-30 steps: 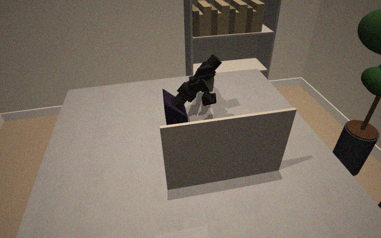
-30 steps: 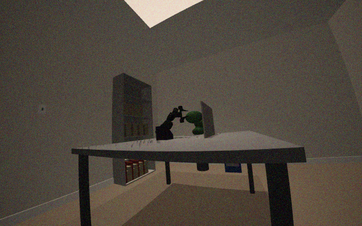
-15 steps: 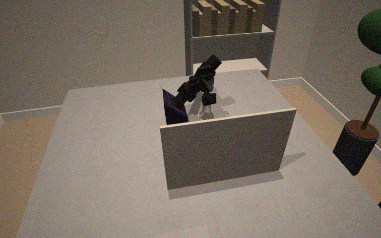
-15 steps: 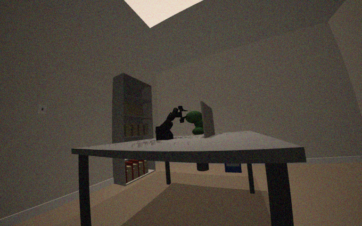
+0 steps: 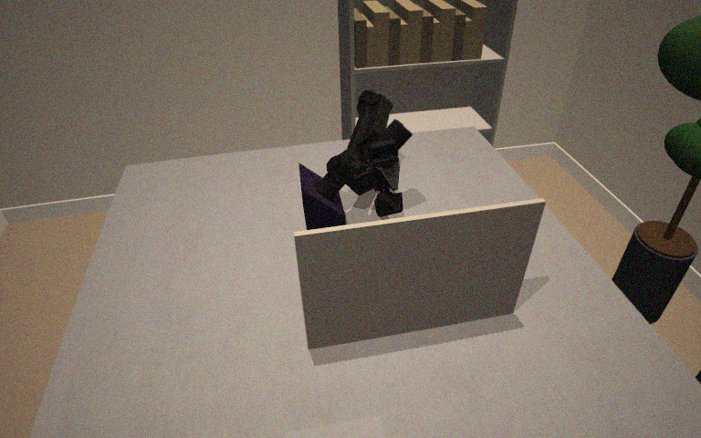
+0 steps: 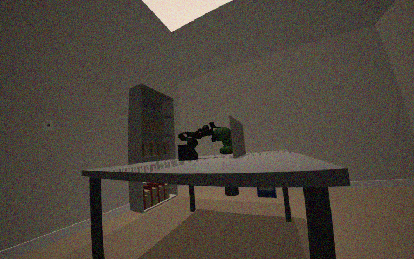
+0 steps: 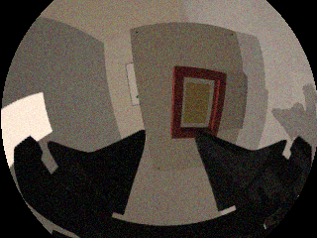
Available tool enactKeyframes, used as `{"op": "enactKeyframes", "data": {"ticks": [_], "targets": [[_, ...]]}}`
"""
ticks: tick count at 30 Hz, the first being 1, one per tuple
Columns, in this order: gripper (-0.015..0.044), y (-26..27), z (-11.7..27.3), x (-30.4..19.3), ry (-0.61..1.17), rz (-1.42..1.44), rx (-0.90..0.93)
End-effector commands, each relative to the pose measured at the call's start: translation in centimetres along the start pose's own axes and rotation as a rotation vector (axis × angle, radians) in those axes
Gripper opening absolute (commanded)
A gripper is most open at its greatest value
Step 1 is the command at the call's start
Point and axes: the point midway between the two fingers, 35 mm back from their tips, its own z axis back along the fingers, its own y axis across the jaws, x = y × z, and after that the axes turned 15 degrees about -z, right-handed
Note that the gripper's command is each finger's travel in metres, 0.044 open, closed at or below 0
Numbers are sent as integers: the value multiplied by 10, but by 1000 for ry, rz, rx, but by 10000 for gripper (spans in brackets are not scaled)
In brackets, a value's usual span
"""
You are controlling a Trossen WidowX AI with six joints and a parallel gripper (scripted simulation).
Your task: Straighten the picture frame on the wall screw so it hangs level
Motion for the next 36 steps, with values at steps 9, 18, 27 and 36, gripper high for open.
{"op": "enactKeyframes", "data": {"ticks": [9,18,27,36], "targets": [[260,-20,-11,11,-6,-15,-4],[260,-20,-16,10,-6,-15,-4],[260,-17,-63,5,-4,-15,-3],[260,-21,-91,12,-3,-15,-2]]}}
